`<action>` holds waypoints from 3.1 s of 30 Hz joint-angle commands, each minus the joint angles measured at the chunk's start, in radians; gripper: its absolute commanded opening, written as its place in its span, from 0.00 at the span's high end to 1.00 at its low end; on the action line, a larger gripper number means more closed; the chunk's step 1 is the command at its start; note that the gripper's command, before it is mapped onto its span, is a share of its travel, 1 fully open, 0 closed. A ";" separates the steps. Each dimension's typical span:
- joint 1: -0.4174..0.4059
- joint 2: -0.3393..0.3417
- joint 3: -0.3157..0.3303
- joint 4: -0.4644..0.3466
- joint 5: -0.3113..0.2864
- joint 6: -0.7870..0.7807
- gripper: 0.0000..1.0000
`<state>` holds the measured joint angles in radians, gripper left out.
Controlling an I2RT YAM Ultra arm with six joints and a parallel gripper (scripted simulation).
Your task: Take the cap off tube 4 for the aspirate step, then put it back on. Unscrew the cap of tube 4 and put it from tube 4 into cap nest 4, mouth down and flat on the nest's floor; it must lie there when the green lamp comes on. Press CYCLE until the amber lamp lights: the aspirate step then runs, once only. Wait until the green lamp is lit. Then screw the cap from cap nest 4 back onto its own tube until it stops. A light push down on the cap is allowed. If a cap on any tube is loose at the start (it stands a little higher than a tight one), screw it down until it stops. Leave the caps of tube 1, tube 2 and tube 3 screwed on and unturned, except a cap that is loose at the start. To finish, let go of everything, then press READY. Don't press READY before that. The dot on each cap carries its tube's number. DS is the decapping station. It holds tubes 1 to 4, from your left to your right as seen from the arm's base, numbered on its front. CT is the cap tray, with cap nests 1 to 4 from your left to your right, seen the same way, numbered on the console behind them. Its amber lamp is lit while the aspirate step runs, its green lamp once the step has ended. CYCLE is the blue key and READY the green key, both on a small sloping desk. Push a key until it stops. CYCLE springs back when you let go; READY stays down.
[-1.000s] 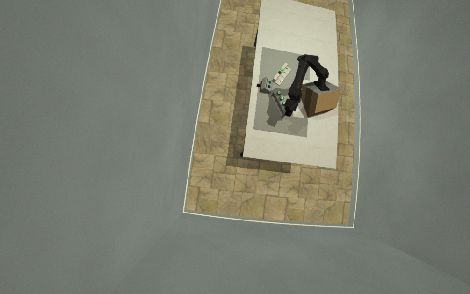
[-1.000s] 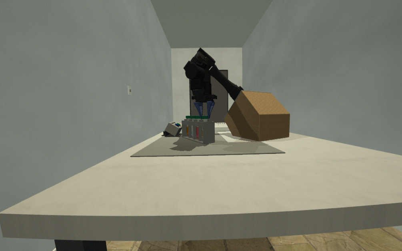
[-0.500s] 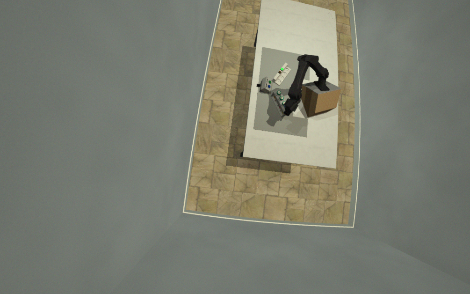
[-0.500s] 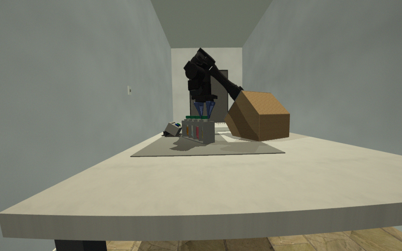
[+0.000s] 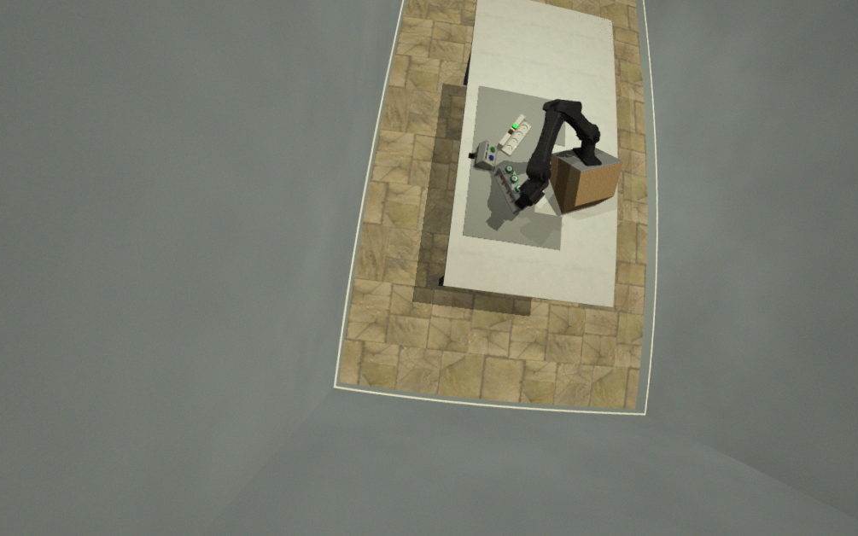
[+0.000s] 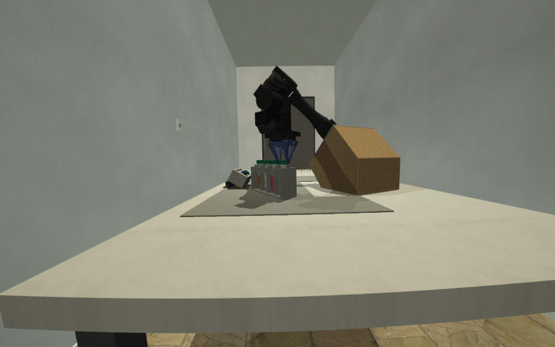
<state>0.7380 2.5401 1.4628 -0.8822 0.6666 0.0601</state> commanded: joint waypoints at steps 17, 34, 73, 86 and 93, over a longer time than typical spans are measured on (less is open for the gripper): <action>0.019 -0.020 0.027 0.019 0.001 0.192 1.00; 0.019 -0.020 0.027 0.019 0.001 0.192 1.00; 0.058 -0.084 0.068 -0.188 -0.017 0.166 0.51; -0.001 -0.159 0.040 -0.157 0.010 -0.212 0.51; -0.006 -0.187 -0.006 -0.137 0.013 -0.218 0.51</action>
<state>0.7094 2.3714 1.4742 -1.0355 0.6762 -0.1352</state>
